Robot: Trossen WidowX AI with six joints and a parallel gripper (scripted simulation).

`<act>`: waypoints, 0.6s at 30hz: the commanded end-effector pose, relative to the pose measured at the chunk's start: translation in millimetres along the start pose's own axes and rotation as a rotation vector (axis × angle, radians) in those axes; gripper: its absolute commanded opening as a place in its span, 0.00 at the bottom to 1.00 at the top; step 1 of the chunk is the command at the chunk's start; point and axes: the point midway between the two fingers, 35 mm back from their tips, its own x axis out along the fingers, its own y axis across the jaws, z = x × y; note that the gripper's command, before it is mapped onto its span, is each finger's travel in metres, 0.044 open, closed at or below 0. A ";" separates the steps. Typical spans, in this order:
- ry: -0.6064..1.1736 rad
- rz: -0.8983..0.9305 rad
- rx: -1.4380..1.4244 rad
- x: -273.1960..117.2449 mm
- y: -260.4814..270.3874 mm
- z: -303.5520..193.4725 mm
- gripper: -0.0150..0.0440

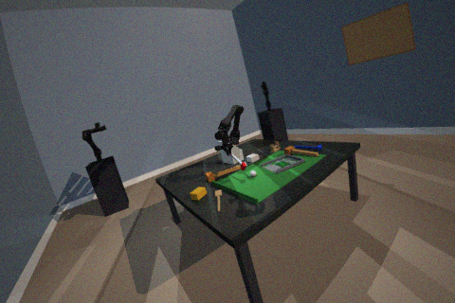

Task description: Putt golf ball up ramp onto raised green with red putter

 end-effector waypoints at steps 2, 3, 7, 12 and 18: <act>0.002 0.004 0.012 21.1 -1.7 -0.8 0.25; 0.002 0.004 0.012 27.1 -1.5 -1.0 0.25; 0.002 0.005 0.011 36.3 -1.2 -1.6 0.25; 0.002 0.005 0.011 38.9 -1.2 -1.5 0.25; 0.002 0.005 0.011 48.1 -1.2 -1.3 0.25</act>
